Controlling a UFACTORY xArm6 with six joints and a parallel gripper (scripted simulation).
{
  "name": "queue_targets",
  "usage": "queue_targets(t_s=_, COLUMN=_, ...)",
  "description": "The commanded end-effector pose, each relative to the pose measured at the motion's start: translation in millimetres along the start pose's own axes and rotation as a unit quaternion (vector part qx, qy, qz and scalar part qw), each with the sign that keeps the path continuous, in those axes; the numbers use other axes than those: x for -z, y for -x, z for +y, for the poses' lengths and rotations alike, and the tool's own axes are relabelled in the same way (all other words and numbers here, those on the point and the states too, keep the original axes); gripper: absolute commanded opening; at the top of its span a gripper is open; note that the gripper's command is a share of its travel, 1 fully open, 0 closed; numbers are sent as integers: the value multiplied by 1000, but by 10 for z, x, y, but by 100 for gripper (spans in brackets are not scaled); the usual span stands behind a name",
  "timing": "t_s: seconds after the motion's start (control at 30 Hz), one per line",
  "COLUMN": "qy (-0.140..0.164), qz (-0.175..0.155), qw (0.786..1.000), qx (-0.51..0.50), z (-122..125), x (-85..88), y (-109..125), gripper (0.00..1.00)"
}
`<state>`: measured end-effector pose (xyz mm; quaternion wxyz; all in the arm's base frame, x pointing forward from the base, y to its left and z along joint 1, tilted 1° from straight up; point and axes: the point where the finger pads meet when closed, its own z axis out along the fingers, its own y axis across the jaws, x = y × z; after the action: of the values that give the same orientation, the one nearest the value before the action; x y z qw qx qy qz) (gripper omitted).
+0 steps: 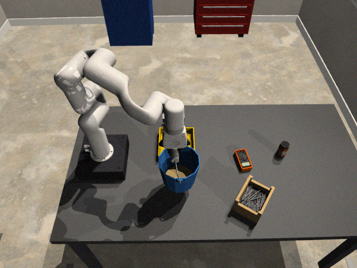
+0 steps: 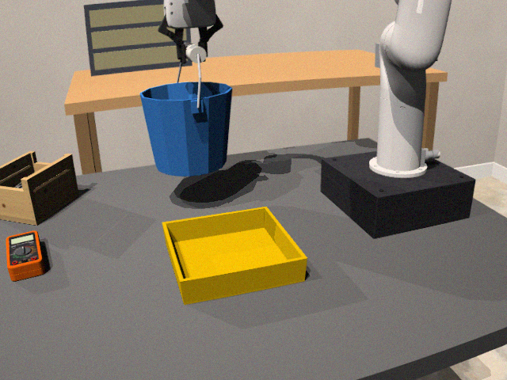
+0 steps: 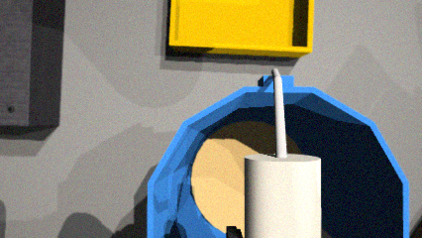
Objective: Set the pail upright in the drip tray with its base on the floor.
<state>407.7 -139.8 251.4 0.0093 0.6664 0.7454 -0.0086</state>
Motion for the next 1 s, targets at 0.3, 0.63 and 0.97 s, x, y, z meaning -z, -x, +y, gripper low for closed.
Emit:
queue_targets(t_s=0.3, qy=3, qz=-1, qw=1000, qx=0, z=15, x=23, y=-121, gripper=0)
queue_targets(t_s=0.63, qy=3, qz=-1, qw=1000, qx=0, z=16, x=23, y=-252, gripper=0)
queue_targets(t_s=0.97, qy=3, qz=-1, qw=1000, qx=0, z=16, x=23, y=-458, gripper=0)
